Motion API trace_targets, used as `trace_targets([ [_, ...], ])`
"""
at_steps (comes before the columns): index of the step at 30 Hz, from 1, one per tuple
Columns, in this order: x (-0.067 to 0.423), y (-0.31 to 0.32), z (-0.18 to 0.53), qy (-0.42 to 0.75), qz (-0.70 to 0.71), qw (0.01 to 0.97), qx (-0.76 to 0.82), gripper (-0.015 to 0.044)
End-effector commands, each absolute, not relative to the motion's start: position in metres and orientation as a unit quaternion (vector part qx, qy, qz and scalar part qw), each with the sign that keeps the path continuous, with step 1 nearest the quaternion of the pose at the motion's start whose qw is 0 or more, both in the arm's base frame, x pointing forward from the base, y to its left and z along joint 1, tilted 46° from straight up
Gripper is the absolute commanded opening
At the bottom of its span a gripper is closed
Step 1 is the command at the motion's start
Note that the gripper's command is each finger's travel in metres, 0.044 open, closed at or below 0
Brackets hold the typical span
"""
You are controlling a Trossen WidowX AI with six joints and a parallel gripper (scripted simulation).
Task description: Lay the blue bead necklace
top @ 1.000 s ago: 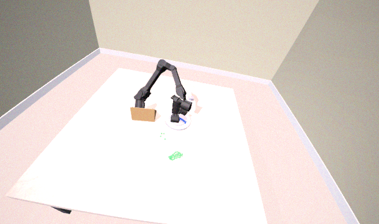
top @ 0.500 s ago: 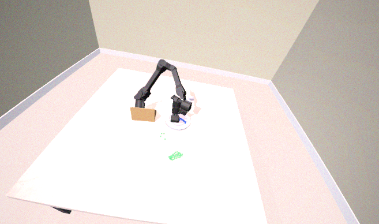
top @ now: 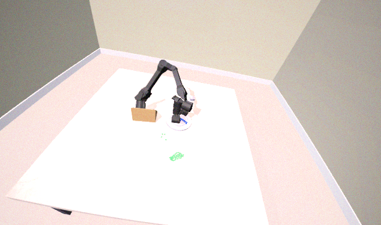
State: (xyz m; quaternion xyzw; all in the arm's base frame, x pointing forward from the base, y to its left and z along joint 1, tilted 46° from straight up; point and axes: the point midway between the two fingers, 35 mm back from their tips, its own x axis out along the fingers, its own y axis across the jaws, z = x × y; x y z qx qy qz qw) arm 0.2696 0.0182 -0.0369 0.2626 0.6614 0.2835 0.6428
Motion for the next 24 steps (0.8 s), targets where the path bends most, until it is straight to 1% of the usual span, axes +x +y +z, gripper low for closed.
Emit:
trace_targets([
  [1, 0.270, 0.018, -0.037, 0.661, 0.284, 0.643, 0.262, 0.0000],
  [15, 0.270, 0.008, -0.027, 0.661, 0.283, 0.643, 0.264, 0.0000],
  [24, 0.262, 0.024, -0.011, 0.661, 0.283, 0.643, 0.265, 0.0000],
])
